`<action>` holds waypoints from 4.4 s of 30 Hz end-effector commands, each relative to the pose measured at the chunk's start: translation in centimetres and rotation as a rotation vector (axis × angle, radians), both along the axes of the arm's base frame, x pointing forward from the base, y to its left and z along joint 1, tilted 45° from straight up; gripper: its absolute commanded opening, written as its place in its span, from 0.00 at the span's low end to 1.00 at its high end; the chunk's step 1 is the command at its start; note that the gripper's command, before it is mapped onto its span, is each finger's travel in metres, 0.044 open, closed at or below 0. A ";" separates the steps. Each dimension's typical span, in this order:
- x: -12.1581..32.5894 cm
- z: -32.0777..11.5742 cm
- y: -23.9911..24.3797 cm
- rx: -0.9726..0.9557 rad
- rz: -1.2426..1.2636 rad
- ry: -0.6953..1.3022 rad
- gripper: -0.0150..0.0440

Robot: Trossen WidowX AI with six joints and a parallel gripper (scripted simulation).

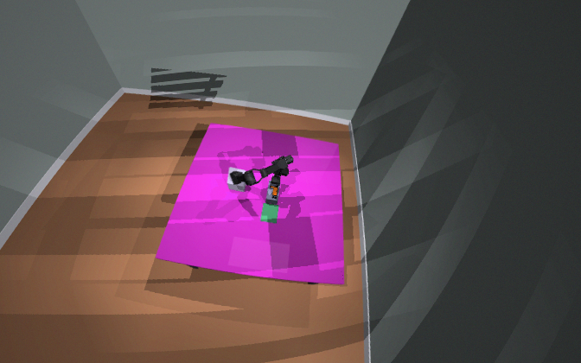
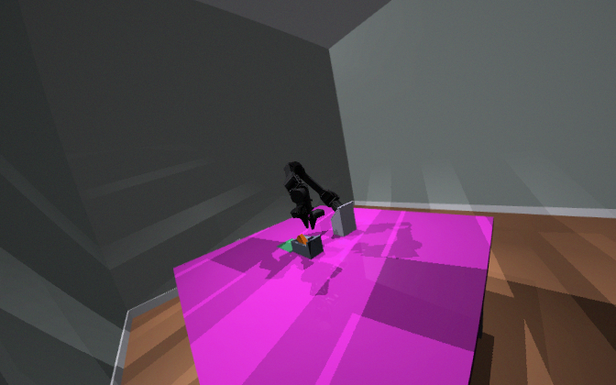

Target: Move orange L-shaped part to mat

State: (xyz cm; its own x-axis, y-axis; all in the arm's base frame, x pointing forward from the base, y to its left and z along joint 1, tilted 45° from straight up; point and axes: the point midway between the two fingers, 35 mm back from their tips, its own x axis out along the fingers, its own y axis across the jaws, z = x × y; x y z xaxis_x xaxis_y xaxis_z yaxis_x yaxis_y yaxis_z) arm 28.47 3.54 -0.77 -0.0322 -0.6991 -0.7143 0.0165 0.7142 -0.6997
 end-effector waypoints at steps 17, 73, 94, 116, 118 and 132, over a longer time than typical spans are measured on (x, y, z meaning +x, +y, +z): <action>0.5 1.7 -1.5 0.017 0.331 0.323 0.73; 0.7 1.6 -9.4 0.053 1.116 1.105 0.73; 0.6 0.4 -10.7 0.054 1.113 1.100 0.50; 0.6 0.7 -10.3 0.054 1.113 1.101 0.25; 0.6 0.9 -10.1 0.053 1.114 1.102 0.25; 0.7 2.5 -8.5 0.053 1.115 1.104 0.25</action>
State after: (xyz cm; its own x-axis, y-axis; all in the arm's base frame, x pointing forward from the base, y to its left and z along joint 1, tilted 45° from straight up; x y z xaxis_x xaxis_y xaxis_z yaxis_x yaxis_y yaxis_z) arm 29.02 -5.43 1.30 -0.0432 -0.7049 -0.7080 -0.9990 0.0388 0.0224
